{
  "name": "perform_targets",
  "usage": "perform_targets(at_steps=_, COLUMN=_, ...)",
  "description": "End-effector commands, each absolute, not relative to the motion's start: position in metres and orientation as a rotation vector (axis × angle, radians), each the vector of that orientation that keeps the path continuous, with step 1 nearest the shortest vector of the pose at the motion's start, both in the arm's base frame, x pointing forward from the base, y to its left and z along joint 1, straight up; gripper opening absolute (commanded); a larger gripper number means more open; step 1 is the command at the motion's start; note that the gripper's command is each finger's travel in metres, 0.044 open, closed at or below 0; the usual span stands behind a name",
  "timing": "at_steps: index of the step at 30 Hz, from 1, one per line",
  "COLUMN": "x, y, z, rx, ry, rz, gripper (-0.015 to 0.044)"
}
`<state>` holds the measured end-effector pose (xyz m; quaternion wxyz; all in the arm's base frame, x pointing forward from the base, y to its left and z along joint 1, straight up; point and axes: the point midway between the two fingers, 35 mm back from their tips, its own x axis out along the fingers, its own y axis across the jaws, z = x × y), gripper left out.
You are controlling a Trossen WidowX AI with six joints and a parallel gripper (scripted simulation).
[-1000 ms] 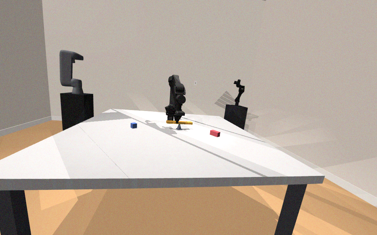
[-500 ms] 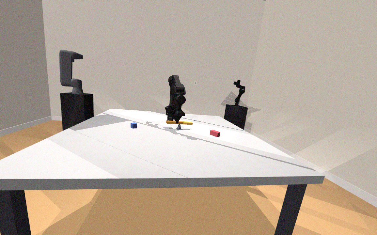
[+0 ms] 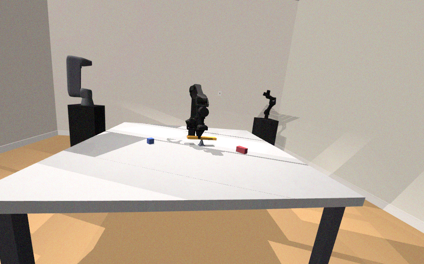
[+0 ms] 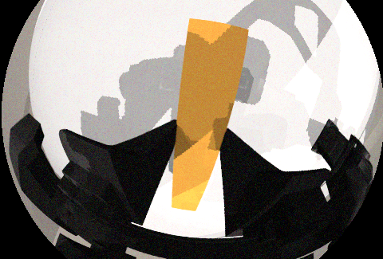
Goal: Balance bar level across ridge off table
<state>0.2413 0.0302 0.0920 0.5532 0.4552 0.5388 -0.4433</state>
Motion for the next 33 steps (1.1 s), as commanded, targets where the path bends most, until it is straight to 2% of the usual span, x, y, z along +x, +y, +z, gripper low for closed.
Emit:
perform_targets(at_steps=1, x=0.2414, y=0.0308, z=0.0912, rx=1.083, ry=1.273, rz=-1.049, gripper=0.0)
perform_targets(at_steps=33, x=0.241, y=0.0305, z=0.0886, rx=1.082, ry=1.273, rz=-1.049, gripper=0.0)
